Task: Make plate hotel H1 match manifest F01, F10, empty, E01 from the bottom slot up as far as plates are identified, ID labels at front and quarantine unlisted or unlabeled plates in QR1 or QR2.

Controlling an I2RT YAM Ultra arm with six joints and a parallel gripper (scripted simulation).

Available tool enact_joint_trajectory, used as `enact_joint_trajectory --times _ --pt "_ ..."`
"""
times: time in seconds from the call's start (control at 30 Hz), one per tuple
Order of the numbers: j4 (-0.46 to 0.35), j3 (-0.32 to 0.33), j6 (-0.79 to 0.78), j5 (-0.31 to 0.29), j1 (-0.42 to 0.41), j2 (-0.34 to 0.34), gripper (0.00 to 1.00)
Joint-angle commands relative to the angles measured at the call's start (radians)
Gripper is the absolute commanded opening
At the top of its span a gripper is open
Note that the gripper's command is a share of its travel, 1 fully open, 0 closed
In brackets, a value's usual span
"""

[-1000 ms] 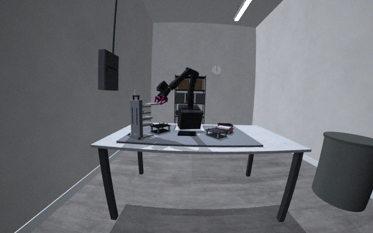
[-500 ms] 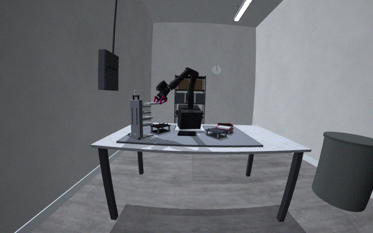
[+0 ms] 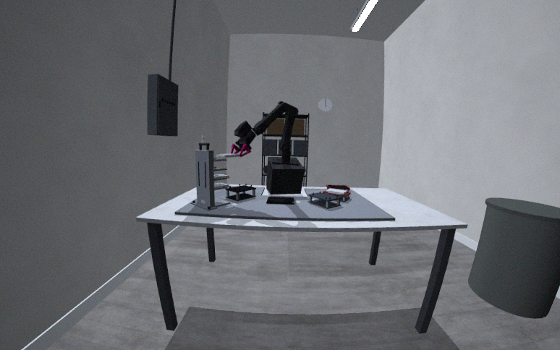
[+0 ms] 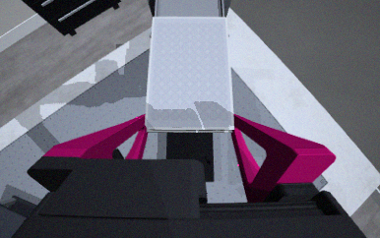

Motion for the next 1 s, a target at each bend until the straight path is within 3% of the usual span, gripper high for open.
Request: enact_joint_trajectory --times 0.0,0.97 --pt "0.009 0.004 0.0 0.0 -0.001 -0.003 0.86" --pt "0.03 0.05 0.026 0.025 0.031 0.049 0.86"
